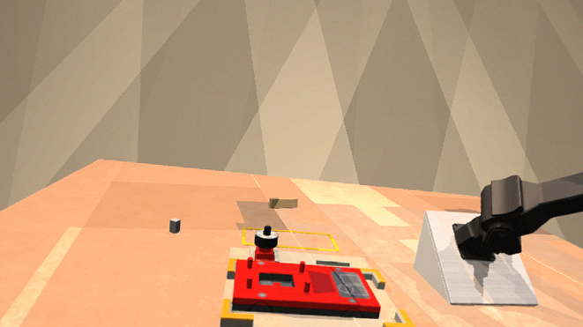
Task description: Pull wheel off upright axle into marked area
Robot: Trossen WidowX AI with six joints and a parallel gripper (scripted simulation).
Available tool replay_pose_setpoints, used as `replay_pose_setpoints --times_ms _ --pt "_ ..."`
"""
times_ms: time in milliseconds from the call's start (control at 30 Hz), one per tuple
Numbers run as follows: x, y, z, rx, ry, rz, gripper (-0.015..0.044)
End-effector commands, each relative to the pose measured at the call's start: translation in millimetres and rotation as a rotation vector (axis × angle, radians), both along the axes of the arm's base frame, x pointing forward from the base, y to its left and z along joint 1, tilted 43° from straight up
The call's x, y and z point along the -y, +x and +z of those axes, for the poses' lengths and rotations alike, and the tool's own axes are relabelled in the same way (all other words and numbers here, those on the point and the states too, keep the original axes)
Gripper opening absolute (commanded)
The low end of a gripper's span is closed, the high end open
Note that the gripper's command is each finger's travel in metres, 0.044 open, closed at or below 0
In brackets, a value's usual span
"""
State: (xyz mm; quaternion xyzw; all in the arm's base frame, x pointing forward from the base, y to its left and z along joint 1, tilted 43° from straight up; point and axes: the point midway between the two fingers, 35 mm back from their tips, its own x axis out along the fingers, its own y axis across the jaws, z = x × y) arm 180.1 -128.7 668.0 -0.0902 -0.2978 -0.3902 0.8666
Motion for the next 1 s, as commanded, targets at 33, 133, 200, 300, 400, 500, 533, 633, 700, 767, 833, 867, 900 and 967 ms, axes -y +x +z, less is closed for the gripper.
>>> replay_pose_setpoints --times_ms 33,133,200,300,400,500,533,633,700,767,833,867,900,967 --pt "12.1 45.9 -26.5 -0.149 0.009 0.02 0.03" --pt "18.7 67.6 -42.1 -0.231 0.003 0.018 0.03" --pt "23.5 81.8 -53.4 -0.288 -0.006 0.013 0.03" --pt "30.3 102.3 -71.3 -0.372 -0.018 0.01 0.03" --pt "34.4 122.9 -89.4 -0.449 -0.01 0.036 0.03" --pt "37.9 143.3 -110.4 -0.525 0.005 0.072 0.03" --pt "38.9 149.8 -117.7 -0.55 0.011 0.084 0.03" --pt "41.7 168.3 -140.3 -0.625 0.03 0.122 0.03" --pt "43.3 179.7 -155.8 -0.675 0.044 0.148 0.03" --pt "44.8 191.0 -172.2 -0.728 0.058 0.173 0.03" --pt "46.2 202.3 -190.0 -0.785 0.071 0.2 0.03" --pt "46.8 207.6 -199.0 -0.813 0.078 0.214 0.03" --pt "47.3 212.6 -208.1 -0.841 0.085 0.228 0.03" --pt "48.1 222.1 -226.5 -0.897 0.101 0.256 0.03"
